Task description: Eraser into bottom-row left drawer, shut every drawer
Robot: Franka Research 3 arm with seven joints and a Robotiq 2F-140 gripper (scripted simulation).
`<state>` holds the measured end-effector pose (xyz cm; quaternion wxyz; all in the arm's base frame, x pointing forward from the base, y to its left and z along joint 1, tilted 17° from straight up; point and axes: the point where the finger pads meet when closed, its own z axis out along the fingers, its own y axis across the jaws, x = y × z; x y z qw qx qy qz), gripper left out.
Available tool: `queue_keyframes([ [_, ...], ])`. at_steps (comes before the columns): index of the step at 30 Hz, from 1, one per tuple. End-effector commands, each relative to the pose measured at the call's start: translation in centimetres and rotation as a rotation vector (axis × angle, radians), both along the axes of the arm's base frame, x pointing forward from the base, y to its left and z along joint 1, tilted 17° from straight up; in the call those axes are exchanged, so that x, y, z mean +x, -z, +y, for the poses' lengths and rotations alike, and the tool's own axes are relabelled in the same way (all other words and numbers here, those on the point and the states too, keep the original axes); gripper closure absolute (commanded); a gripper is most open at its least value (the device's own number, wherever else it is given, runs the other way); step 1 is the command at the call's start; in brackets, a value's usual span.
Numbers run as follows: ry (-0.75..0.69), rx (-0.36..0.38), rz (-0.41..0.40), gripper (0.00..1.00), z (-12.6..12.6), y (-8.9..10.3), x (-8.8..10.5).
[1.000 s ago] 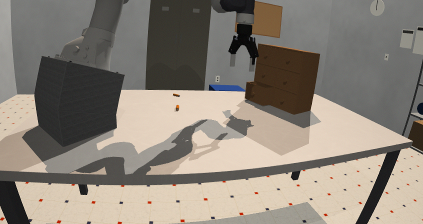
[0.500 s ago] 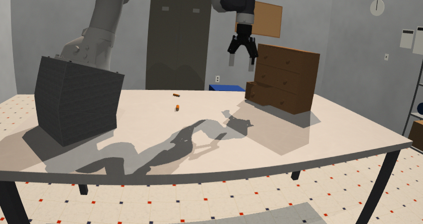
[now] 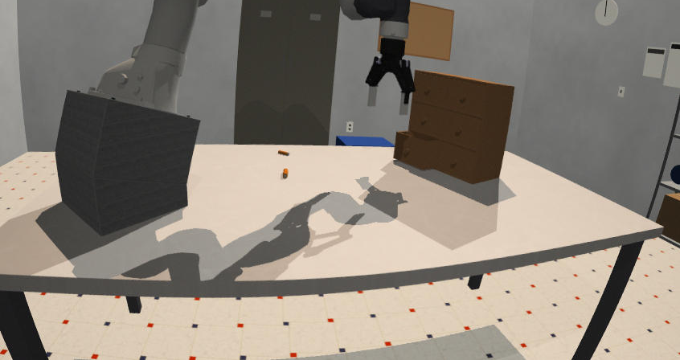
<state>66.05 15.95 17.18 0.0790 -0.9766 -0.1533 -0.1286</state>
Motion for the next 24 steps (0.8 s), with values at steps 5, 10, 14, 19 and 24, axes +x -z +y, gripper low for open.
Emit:
queue_keyframes([
  [5, 0.011, 0.003, 0.002, 0.00, 0.0, -0.1, 0.0],
  [10, 0.081, 0.018, 0.017, 0.00, -0.1, -0.3, -0.3],
  [14, 0.237, 0.054, 0.049, 0.00, -0.2, -0.8, -0.9],
  [19, 0.309, 0.070, 0.064, 0.00, -0.2, -1.1, -1.2],
  [24, 0.360, 0.082, 0.074, 0.00, -0.3, -1.2, -1.4],
])
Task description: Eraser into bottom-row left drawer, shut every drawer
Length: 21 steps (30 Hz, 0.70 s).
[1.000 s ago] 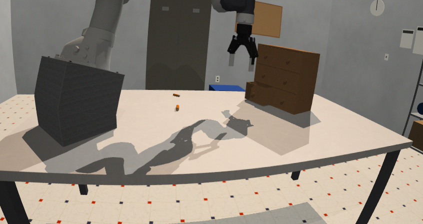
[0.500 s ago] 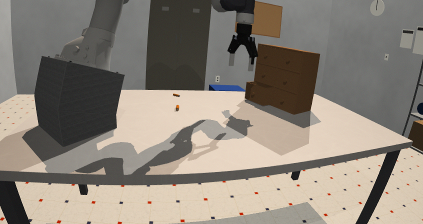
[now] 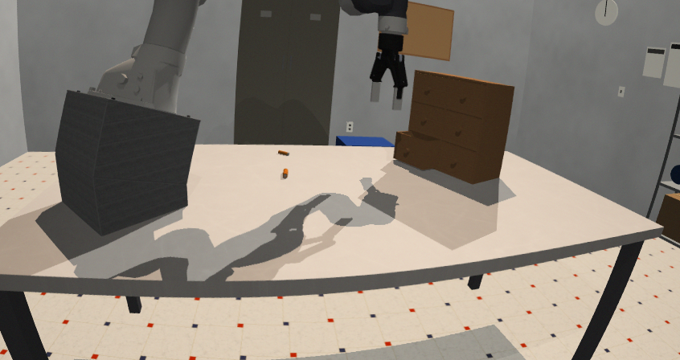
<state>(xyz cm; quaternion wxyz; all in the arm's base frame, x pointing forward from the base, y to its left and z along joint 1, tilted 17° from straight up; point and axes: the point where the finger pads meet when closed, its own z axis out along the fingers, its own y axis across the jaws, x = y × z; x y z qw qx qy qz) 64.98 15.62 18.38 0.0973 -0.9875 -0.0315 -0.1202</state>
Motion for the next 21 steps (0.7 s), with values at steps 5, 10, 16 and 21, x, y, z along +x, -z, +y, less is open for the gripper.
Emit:
queue_keyframes([
  [5, 0.155, 0.027, 0.038, 0.00, 0.03, -0.13, -0.41],
  [10, 0.211, 0.040, 0.050, 0.00, -0.01, -0.31, -0.63],
  [16, 0.283, 0.057, 0.064, 0.00, -0.06, -0.55, -0.91],
  [21, 0.320, 0.065, 0.072, 0.00, -0.09, -0.66, -1.05],
])
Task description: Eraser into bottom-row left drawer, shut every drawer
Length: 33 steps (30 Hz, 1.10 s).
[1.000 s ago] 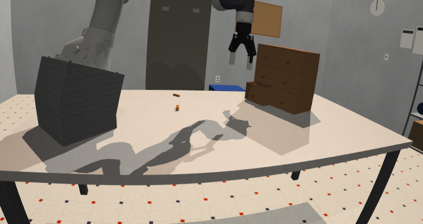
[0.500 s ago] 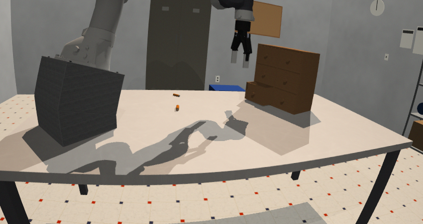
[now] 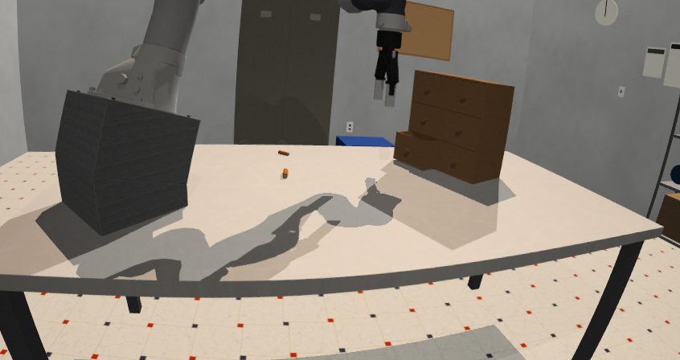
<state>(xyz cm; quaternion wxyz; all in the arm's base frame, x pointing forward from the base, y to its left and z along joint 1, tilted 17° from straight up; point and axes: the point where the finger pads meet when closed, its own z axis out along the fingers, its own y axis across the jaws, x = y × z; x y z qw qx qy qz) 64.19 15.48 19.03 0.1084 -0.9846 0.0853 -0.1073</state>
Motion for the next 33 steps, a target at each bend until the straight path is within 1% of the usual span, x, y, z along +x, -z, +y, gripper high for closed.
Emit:
queue_keyframes([
  [1, 0.107, 0.019, 0.027, 0.00, 0.0, -0.1, -0.3],
  [14, 0.282, 0.060, 0.063, 0.00, -0.1, -0.6, -1.0],
  [16, 0.282, 0.060, 0.063, 0.00, -0.1, -0.6, -1.0],
  [31, 0.504, 0.111, 0.108, 0.00, -0.3, -1.3, -1.9],
  [33, 0.504, 0.111, 0.108, 0.00, -0.3, -1.3, -1.9],
])
